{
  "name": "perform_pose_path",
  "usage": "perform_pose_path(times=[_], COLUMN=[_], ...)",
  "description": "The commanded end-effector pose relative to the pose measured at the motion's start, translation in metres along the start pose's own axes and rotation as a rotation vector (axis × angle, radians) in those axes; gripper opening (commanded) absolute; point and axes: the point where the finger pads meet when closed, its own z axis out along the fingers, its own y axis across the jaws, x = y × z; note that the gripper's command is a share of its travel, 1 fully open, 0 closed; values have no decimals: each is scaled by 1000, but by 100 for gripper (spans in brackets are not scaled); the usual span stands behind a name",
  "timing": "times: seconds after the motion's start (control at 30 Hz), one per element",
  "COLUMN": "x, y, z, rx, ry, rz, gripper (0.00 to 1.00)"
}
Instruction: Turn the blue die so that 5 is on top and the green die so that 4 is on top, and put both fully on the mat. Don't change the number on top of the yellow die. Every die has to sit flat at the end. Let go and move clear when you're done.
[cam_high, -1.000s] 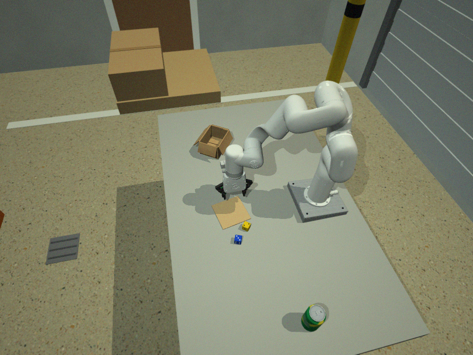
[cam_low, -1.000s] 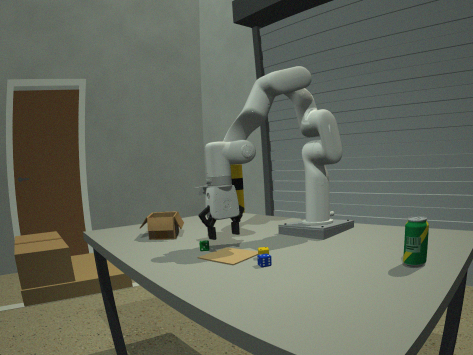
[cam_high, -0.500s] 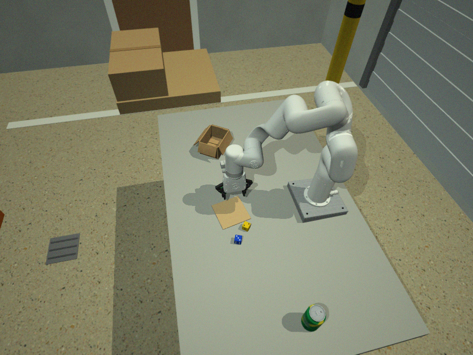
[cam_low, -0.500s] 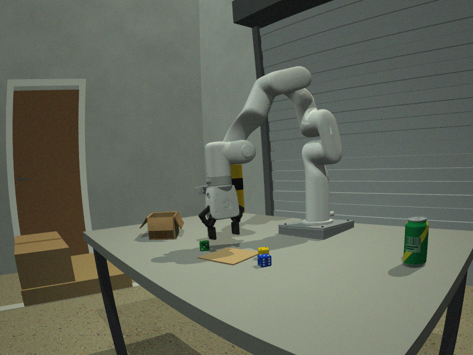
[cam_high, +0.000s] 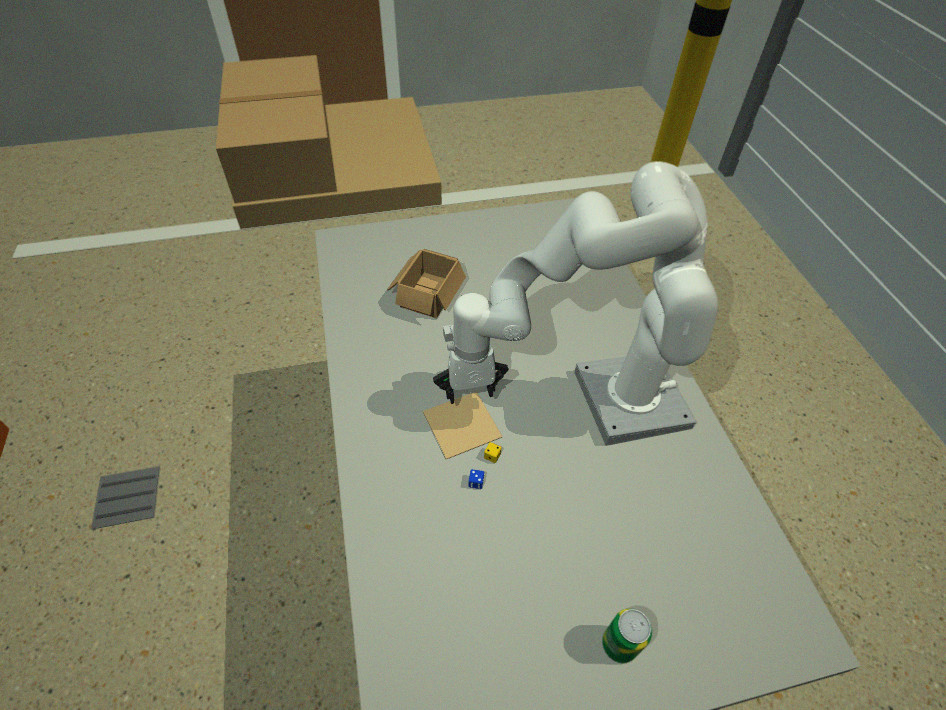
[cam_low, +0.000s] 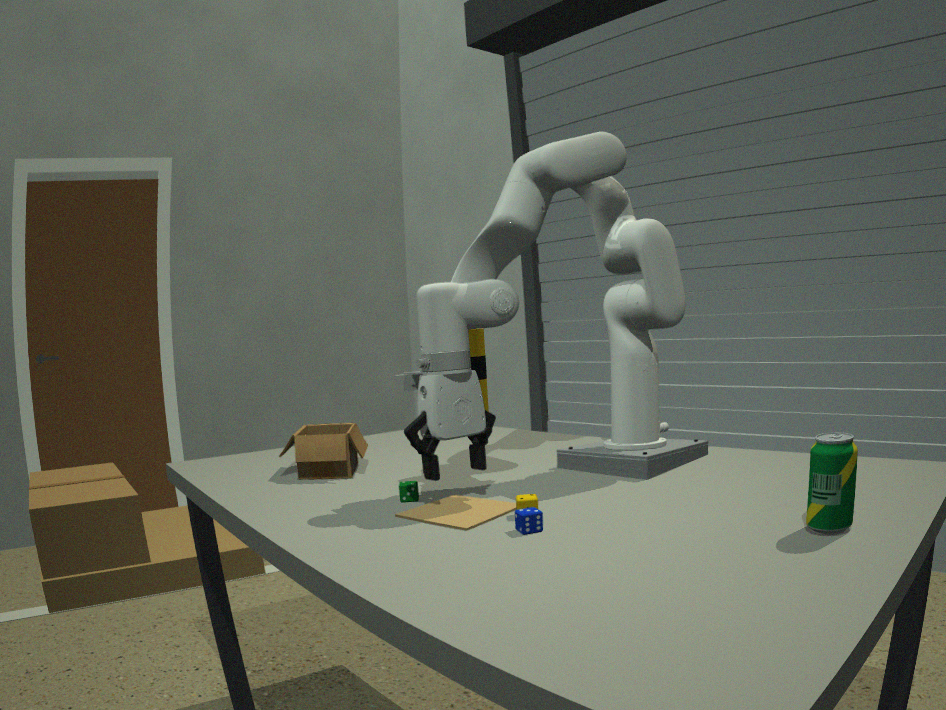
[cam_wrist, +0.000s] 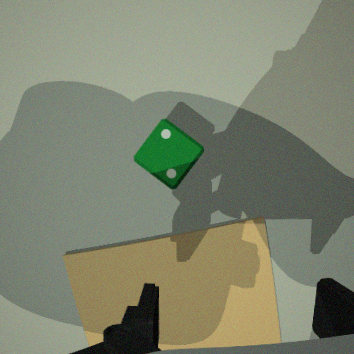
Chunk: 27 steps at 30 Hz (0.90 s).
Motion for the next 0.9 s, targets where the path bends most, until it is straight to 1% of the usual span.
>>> perform_pose_path(times=[0.0,0.03,0.13,0.53,0.6,0.73,0.87], x=[-15,-15,-35,-135,-135,-164,-186], y=[3,3,8,34,34,42,48], z=[-1,-1,0,3,3,4,5], rx=[3,3,3,8,8,11,14], ry=[3,3,6,21,21,24,27], rz=[0,0,0,0,0,0,0], gripper=[100,100,100,100,100,100,100])
